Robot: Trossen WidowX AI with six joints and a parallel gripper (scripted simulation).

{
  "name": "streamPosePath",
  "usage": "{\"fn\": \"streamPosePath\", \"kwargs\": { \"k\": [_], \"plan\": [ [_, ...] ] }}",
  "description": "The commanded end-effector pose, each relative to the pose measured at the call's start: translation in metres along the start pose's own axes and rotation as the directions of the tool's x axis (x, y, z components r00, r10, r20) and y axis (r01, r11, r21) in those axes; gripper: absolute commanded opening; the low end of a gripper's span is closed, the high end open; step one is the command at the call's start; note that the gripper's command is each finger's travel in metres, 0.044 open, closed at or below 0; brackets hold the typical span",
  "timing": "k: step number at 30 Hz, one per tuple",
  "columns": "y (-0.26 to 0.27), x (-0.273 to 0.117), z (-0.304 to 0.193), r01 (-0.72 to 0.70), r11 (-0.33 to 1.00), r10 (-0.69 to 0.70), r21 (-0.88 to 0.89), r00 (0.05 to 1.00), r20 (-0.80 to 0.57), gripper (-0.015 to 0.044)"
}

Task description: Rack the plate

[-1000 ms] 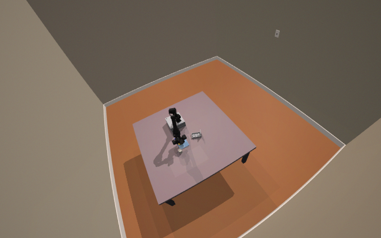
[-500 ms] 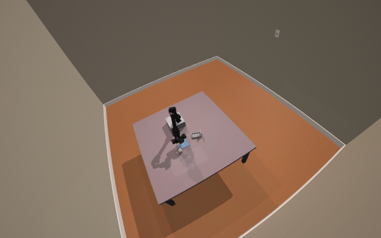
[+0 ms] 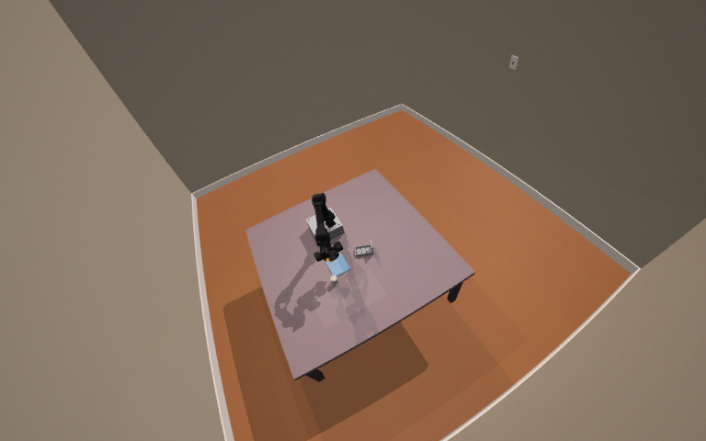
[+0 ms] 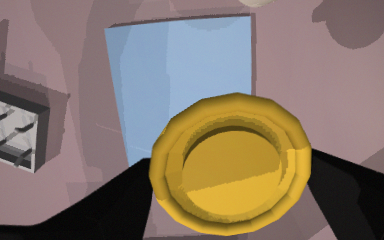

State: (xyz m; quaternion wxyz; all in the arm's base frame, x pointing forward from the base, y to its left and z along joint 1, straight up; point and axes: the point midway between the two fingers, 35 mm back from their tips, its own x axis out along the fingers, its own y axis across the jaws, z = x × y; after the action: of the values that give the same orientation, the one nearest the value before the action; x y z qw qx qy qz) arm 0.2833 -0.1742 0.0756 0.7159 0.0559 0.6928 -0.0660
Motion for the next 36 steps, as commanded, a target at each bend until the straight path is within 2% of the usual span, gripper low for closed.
{"fn": "streamPosePath", "kwargs": {
  "k": [1, 12, 24, 33, 36],
  "plan": [
    [0.000, -0.020, 0.000, -0.001, 1.000, 0.001, 0.003, 1.000, 0.001, 0.0000],
    [0.002, -0.056, 0.000, -0.001, 1.000, 0.001, 0.009, 1.000, 0.001, 0.0000],
    [0.144, -0.056, -0.038, -0.014, 0.930, 0.016, 0.367, 1.000, -0.002, 0.0000],
    [0.151, -0.055, -0.041, -0.018, 0.923, 0.020, 0.385, 1.000, -0.001, 0.0000],
    [0.155, -0.045, -0.031, -0.066, 0.925, 0.062, 0.374, 0.998, 0.024, 0.0000]
  ]
}}
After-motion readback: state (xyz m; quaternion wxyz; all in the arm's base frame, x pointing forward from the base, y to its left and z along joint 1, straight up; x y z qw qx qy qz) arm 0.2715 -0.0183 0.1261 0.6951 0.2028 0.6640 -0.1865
